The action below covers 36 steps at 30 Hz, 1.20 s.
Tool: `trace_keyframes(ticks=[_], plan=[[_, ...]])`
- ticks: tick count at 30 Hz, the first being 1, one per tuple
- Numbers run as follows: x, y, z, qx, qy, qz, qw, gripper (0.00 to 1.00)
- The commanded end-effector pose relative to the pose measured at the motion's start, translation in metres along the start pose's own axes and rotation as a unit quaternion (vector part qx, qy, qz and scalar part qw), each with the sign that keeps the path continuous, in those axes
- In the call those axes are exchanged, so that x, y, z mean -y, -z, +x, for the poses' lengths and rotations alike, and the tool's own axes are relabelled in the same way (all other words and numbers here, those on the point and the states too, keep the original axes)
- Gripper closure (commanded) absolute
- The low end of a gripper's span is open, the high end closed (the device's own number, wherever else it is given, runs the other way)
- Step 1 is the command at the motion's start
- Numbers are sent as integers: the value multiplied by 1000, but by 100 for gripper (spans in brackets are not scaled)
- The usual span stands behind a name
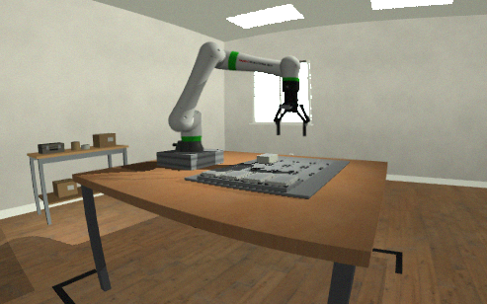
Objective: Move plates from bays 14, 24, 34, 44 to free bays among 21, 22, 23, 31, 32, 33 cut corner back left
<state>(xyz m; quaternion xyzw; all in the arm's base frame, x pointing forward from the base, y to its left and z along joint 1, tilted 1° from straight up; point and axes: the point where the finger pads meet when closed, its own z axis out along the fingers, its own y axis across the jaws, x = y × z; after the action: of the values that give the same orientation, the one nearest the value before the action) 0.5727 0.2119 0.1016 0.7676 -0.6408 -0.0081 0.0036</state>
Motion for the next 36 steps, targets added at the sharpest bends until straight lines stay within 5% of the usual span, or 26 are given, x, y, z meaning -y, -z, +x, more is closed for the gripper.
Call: trace_keyframes(ticks=[1,17,36], plan=[[1,1,13,0,0,1,1000,0],[1,1,73,0,0,1,1000,0],[1,1,77,0,0,1,1000,0]])
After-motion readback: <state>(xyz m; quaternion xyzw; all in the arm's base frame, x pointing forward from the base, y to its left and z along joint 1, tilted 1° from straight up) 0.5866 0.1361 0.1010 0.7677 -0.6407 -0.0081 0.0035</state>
